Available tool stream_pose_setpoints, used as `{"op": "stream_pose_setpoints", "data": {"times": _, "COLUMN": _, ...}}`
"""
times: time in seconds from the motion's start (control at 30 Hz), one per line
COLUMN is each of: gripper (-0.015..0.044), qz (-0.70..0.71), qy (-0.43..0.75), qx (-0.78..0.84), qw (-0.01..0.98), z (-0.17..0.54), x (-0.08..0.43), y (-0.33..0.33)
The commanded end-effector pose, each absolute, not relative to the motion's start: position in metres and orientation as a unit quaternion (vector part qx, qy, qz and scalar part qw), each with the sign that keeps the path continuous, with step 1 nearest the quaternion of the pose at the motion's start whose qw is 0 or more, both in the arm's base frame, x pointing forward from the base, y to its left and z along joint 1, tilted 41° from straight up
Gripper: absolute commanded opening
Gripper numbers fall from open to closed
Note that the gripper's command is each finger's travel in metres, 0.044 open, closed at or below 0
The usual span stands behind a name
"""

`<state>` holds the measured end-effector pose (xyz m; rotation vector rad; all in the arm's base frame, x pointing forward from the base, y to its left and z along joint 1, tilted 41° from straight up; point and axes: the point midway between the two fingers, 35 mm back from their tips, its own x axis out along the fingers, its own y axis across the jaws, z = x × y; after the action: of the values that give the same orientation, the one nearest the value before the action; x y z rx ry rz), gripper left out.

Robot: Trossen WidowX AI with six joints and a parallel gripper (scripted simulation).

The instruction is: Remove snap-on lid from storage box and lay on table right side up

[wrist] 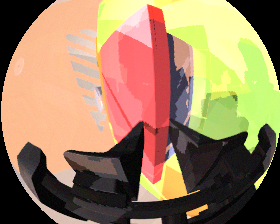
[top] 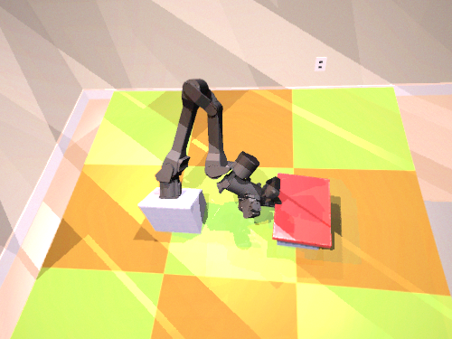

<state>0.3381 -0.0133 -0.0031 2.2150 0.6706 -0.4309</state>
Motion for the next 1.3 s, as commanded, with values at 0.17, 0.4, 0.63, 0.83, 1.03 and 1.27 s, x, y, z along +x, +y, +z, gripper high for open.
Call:
{"op": "stream_pose_setpoints", "data": {"times": 0.17, "gripper": 0.0, "qz": -0.17, "qy": 0.263, "qx": 0.869, "qw": 0.383, "z": -0.003, "x": 0.338, "y": -0.014}}
{"op": "stream_pose_setpoints", "data": {"times": 0.4, "gripper": 0.0, "qz": -0.171, "qy": 0.262, "qx": 0.869, "qw": 0.382, "z": 0.004, "x": 0.338, "y": -0.02}}
{"op": "stream_pose_setpoints", "data": {"times": 0.63, "gripper": 0.0, "qz": -0.171, "qy": 0.262, "qx": 0.869, "qw": 0.382, "z": 0.011, "x": 0.339, "y": -0.026}}
{"op": "stream_pose_setpoints", "data": {"times": 0.83, "gripper": 0.0, "qz": -0.171, "qy": 0.262, "qx": 0.869, "qw": 0.383, "z": 0.017, "x": 0.34, "y": -0.031}}
{"op": "stream_pose_setpoints", "data": {"times": 1.03, "gripper": 0.0, "qz": -0.171, "qy": 0.262, "qx": 0.869, "qw": 0.383, "z": 0.023, "x": 0.342, "y": -0.037}}
{"op": "stream_pose_setpoints", "data": {"times": 1.27, "gripper": 0.0, "qz": -0.171, "qy": 0.262, "qx": 0.869, "qw": 0.383, "z": 0.03, "x": 0.345, "y": -0.043}}
